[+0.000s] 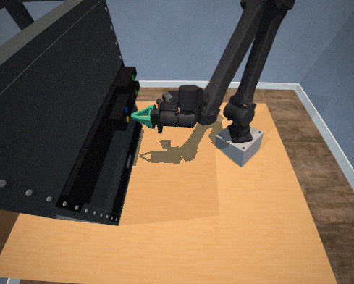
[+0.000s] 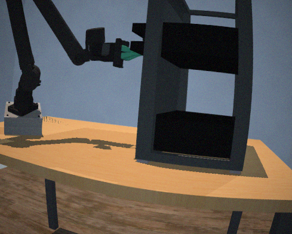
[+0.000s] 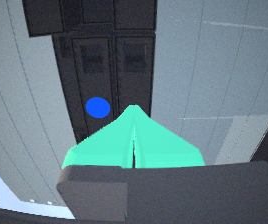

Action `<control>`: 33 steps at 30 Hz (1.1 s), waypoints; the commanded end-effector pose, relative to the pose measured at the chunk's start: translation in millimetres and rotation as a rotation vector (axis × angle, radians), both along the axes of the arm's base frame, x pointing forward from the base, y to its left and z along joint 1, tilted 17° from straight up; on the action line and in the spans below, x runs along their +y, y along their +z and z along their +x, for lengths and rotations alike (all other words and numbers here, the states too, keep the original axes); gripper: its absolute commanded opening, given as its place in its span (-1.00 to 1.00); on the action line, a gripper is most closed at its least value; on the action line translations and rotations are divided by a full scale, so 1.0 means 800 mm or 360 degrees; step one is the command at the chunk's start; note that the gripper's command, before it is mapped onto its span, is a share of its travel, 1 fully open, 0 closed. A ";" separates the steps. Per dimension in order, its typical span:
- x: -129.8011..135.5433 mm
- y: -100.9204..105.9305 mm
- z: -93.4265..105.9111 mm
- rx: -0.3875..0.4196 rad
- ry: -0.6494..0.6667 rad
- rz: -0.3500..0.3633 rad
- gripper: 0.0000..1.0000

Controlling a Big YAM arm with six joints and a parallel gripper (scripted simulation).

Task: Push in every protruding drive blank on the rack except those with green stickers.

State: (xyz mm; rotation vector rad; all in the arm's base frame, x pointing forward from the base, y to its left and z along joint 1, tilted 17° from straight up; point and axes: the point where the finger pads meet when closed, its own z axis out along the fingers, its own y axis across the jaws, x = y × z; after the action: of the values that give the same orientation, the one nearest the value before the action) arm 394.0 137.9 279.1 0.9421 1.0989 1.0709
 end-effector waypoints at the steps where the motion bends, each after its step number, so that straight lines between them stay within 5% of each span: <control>1: 0.004 0.022 0.018 -0.0046 -0.0013 0.0039 -1.00; 33: -0.002 0.026 0.063 -0.0033 -0.0011 0.0035 -1.00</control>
State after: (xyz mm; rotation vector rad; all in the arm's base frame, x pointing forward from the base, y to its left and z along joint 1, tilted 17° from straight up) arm 416.6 137.9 285.9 0.9319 1.0986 1.0915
